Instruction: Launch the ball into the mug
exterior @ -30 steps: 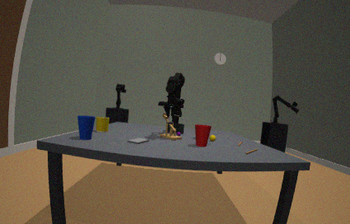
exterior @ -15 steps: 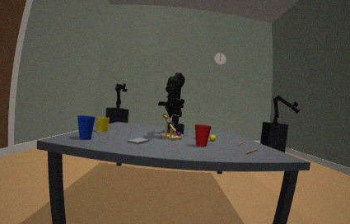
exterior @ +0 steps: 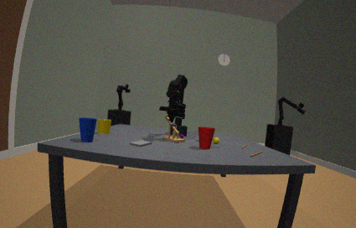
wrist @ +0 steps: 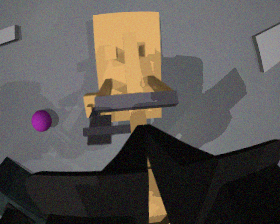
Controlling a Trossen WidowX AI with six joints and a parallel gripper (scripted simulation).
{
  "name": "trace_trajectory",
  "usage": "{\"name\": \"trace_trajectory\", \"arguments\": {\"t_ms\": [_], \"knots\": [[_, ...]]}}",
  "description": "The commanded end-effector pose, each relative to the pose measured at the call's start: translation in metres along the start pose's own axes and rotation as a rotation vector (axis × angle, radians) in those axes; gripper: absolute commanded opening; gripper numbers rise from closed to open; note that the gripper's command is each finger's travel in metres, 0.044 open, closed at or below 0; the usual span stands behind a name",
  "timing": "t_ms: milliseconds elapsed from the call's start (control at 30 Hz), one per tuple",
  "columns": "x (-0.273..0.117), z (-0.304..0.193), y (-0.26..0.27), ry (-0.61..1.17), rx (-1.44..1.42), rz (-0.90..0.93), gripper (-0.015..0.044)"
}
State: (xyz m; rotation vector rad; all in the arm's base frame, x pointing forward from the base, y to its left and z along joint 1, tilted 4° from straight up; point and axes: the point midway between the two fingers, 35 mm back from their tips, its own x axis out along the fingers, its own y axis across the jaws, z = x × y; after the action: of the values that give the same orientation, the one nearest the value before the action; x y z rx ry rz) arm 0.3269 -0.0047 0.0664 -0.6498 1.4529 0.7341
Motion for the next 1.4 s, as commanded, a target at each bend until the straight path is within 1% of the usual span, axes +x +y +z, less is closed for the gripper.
{"name": "trace_trajectory", "arguments": {"t_ms": [0, 1367], "knots": [[0.006, -0.004, -0.001, 0.000, -0.002, 0.002, 0.0000], [0.062, -0.029, -0.001, 0.002, -0.002, 0.002, 0.0000]]}}
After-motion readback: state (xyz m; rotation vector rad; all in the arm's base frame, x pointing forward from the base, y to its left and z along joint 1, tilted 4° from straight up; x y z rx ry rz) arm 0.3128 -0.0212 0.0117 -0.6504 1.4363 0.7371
